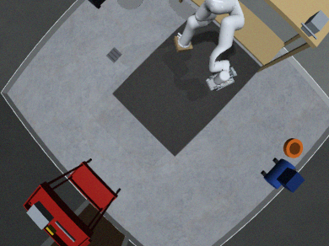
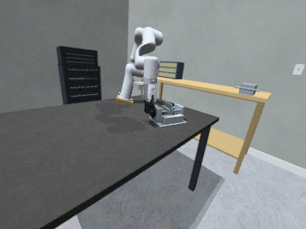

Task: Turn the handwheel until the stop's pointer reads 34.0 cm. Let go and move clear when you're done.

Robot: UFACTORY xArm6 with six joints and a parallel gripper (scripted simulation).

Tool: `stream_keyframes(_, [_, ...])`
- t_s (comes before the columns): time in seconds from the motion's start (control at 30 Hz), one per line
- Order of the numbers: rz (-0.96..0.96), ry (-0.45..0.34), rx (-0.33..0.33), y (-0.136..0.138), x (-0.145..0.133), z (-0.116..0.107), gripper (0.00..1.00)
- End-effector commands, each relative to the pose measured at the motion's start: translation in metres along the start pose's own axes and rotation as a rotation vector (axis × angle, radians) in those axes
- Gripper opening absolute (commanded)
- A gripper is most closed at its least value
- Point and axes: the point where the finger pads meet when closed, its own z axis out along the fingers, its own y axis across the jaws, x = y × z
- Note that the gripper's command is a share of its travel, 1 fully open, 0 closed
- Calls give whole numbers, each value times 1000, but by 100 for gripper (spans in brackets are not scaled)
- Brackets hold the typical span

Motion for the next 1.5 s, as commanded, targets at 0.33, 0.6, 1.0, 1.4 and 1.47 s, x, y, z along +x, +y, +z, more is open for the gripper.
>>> stream_keyframes(0.33, [0,0,2,19,0,-10,6])
stream_keyframes(0.6, [0,0,2,27,0,-9,6])
stream_keyframes(1.0, [0,0,2,41,0,-1,6])
stream_keyframes(1.4, [0,0,2,48,0,22,6])
stream_keyframes(1.47, [0,0,2,48,0,26,6])
